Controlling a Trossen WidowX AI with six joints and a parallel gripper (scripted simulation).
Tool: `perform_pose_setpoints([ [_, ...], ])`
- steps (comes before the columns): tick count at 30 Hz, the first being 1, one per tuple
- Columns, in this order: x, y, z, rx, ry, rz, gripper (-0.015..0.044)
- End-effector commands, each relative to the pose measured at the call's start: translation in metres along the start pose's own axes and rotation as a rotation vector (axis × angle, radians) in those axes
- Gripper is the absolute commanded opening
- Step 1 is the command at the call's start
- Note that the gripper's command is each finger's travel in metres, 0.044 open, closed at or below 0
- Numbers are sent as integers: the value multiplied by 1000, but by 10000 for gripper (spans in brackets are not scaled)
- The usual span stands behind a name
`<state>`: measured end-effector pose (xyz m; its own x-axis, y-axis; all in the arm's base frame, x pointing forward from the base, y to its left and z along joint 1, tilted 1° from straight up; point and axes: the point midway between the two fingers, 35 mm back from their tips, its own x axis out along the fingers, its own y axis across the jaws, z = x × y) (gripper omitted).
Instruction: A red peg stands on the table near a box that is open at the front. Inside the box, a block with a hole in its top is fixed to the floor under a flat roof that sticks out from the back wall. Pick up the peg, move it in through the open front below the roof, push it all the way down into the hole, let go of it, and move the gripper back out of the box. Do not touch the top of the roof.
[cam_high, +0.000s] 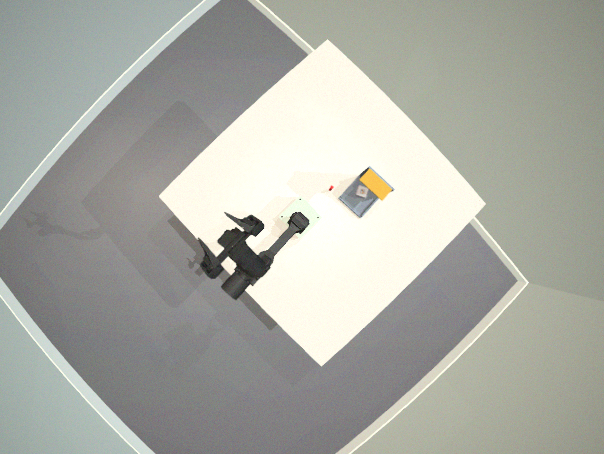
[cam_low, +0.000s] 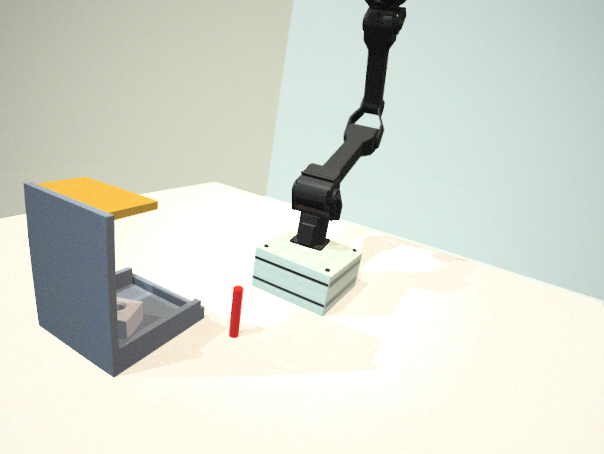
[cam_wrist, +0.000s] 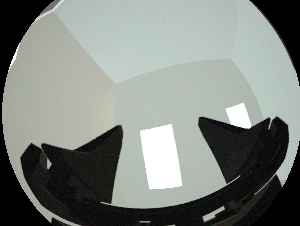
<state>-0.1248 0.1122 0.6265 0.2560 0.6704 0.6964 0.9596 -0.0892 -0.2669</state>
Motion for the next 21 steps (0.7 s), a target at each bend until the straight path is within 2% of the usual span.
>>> perform_pose_setpoints([
  [1,0,1,0,6,0,2,426],
  [2,1,4,-1,25,2,9,440],
  [21,10,121,-11,739,121,218,440],
])
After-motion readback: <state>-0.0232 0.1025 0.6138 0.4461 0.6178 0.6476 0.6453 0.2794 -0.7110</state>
